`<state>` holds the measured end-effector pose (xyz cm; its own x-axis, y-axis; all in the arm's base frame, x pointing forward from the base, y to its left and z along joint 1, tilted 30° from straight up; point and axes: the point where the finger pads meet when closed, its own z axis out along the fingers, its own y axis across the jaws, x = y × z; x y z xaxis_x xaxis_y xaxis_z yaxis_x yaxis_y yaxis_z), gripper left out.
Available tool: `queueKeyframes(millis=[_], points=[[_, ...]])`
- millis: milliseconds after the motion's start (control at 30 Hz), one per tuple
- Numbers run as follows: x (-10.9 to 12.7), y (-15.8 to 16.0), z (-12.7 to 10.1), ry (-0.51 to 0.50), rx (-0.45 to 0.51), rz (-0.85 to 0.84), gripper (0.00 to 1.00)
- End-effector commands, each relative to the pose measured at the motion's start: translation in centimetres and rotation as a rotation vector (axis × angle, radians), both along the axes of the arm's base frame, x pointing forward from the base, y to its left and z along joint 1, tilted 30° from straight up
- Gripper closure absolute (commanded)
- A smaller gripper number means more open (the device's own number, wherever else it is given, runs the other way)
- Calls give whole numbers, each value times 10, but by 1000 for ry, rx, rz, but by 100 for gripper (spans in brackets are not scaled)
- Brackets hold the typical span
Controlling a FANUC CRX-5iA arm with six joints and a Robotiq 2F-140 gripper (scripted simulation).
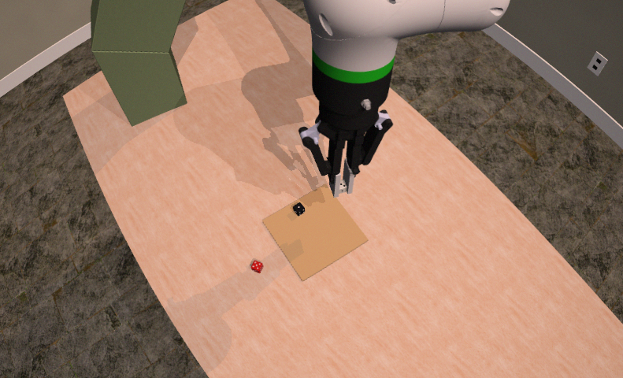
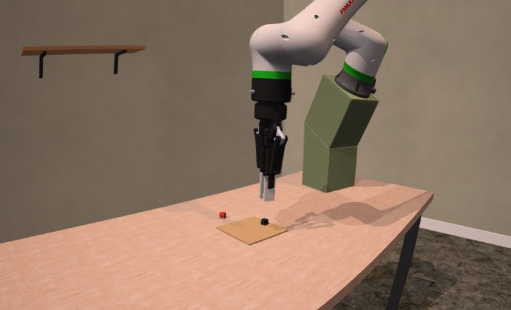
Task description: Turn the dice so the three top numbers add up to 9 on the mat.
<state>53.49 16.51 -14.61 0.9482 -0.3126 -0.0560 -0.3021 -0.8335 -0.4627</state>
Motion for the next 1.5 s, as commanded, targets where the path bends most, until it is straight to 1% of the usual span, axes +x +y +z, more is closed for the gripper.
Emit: queueKeyframes(millis=[0, 100, 200, 300, 933, 1100, 1267, 1333, 1467], points=[[1, -22, -11, -79, 16, 138, 93], [0, -34, -17, -120, 8, 214, 93], [0, -37, -19, -128, 7, 228, 93], [-1, -47, -24, -164, 0, 293, 93], [-1, -47, -28, -167, 0, 299, 93], [0, -40, -39, -167, 0, 299, 93], [3, -30, -58, -167, 0, 299, 93], [3, -30, -58, -167, 0, 299, 93], [5, -20, -76, -167, 0, 299, 93]])
